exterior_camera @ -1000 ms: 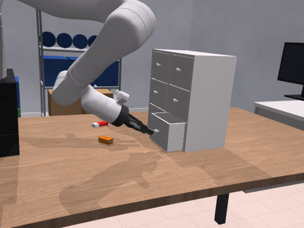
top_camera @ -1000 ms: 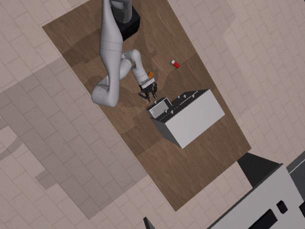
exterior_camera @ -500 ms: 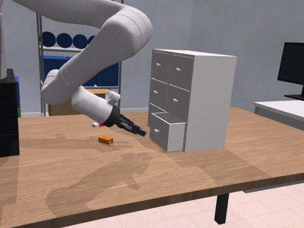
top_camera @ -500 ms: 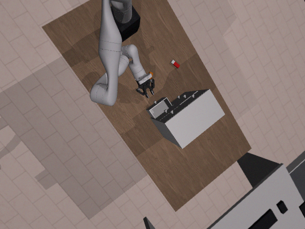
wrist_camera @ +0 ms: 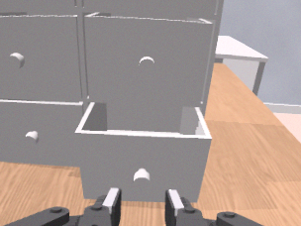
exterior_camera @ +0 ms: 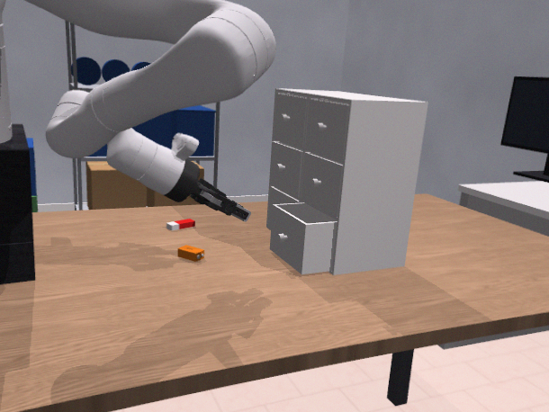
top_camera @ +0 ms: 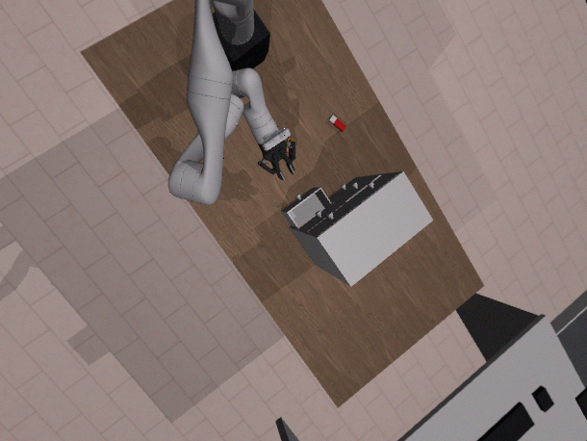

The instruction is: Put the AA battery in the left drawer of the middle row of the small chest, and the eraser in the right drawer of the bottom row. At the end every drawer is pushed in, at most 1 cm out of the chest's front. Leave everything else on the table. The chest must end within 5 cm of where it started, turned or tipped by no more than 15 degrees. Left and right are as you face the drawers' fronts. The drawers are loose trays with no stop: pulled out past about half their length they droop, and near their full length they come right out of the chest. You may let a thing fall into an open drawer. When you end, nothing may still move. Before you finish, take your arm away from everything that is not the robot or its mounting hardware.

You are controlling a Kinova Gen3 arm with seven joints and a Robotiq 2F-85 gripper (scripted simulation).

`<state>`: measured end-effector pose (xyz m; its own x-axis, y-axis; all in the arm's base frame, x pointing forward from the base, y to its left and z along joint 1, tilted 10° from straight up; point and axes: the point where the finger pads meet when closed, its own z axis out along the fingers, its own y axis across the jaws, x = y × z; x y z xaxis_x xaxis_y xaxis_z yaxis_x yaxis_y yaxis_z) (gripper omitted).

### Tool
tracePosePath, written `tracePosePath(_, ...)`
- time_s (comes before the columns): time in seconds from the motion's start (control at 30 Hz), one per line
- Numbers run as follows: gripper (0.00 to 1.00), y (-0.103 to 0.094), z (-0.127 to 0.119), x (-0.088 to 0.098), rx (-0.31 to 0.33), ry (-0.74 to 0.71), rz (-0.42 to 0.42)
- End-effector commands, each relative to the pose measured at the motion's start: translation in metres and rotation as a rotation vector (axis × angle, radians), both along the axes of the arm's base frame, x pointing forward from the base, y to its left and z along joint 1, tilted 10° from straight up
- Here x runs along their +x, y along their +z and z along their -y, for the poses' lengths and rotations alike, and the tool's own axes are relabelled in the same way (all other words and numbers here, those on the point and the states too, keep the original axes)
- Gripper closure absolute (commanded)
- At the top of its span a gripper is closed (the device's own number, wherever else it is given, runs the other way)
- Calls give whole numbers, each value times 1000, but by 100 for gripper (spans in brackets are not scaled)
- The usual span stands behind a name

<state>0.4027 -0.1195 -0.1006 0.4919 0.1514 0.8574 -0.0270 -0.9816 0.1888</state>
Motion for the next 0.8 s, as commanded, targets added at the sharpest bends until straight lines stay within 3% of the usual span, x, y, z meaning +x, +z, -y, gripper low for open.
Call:
tracePosePath(0.0,67,11,-3,-9,9,0,-7)
tracePosePath(0.77,67,21,-5,-16,-11,33,-14)
